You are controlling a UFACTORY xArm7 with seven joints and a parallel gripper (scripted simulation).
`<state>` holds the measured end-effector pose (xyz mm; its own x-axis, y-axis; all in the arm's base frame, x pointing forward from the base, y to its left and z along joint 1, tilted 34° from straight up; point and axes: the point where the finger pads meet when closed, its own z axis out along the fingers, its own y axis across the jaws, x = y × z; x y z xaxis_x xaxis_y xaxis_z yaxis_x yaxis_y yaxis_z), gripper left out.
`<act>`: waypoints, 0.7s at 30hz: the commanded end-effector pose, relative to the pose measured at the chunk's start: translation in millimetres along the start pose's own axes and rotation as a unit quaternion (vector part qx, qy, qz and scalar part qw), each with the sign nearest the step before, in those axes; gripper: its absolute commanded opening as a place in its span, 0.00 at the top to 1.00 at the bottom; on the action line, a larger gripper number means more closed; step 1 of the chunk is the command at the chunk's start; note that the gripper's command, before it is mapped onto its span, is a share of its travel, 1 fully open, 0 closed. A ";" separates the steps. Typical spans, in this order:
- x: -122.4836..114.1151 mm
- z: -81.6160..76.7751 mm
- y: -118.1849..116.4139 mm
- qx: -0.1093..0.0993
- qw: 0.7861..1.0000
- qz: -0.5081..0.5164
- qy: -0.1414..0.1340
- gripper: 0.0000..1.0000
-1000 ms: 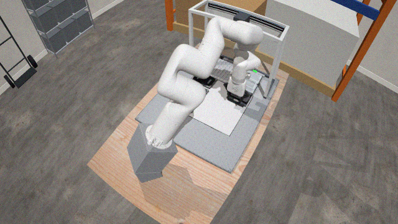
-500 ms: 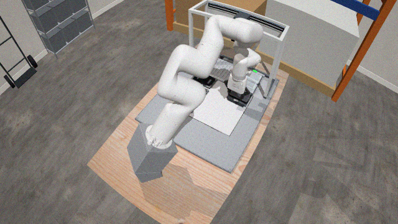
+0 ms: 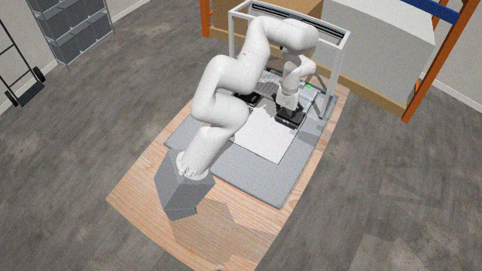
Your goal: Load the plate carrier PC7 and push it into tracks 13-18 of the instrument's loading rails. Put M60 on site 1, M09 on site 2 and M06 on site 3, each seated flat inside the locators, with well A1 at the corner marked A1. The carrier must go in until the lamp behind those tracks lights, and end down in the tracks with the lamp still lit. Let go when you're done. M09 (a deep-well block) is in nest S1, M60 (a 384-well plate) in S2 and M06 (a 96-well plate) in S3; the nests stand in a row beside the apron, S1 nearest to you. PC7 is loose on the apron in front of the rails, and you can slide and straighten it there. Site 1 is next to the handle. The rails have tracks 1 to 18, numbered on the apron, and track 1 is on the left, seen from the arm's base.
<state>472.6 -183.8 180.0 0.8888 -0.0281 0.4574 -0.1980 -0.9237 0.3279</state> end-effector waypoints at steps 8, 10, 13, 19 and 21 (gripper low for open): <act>0.8 -18.7 -0.1 -0.001 1.000 0.000 0.002 0.18; 0.8 -22.0 -0.1 -0.001 1.000 0.000 0.002 0.18; 0.8 -27.0 -0.2 -0.001 1.000 0.000 0.001 0.18; 0.8 -37.0 -0.2 -0.001 1.000 0.000 0.001 0.18; 0.8 -37.0 -0.2 -0.001 1.000 0.000 0.001 0.18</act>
<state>459.7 -171.8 205.9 0.8893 -0.0284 0.4564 -0.1977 -0.9239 0.3276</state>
